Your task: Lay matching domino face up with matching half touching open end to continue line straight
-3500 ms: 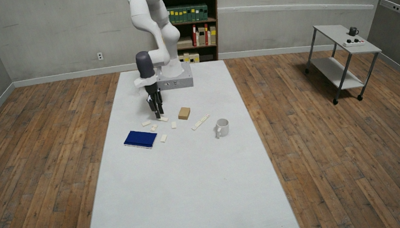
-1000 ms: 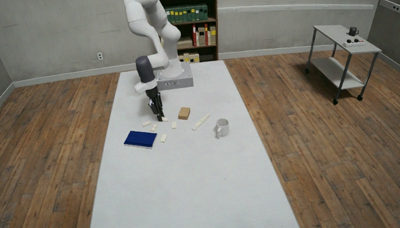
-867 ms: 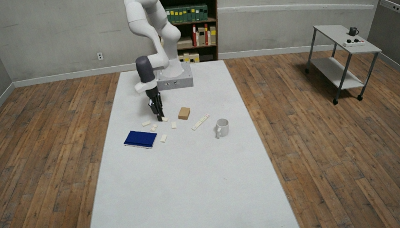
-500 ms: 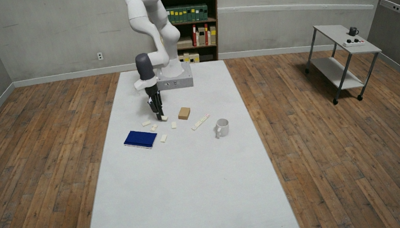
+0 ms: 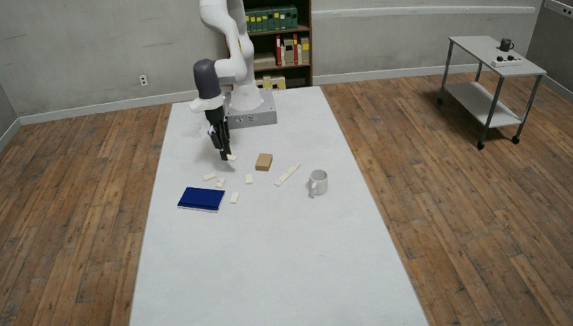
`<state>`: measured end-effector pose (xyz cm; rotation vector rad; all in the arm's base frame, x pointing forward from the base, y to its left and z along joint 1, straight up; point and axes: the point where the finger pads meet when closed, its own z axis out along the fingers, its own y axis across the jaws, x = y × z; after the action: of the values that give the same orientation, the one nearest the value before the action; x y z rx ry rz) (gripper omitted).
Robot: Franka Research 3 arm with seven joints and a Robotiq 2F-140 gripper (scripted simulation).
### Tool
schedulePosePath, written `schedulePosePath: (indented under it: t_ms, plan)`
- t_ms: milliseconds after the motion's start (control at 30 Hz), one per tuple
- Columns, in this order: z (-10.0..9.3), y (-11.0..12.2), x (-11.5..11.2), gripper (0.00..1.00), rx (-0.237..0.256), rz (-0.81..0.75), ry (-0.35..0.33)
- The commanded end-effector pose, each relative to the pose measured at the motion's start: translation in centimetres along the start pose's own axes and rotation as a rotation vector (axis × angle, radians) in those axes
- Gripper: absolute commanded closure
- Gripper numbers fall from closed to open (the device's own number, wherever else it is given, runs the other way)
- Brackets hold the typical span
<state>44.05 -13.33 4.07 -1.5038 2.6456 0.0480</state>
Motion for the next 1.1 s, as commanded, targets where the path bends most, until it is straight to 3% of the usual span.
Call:
schedulePosePath:
  t_ms: [0, 267, 833, 967, 1067]
  plan:
    - [-1.1, 1.6, 0.1, 0.77, -0.035, -0.073, -0.041]
    - [-3.1, 1.5, -0.1, 0.77, -0.035, -0.073, -0.041]
    - [-3.2, 1.5, -0.3, 0.77, -0.033, -0.079, -0.032]
    - [-4.0, 1.4, -1.6, 0.77, -0.007, -0.134, 0.057]
    - [-4.9, 1.5, -3.6, 0.77, 0.038, -0.219, 0.204]
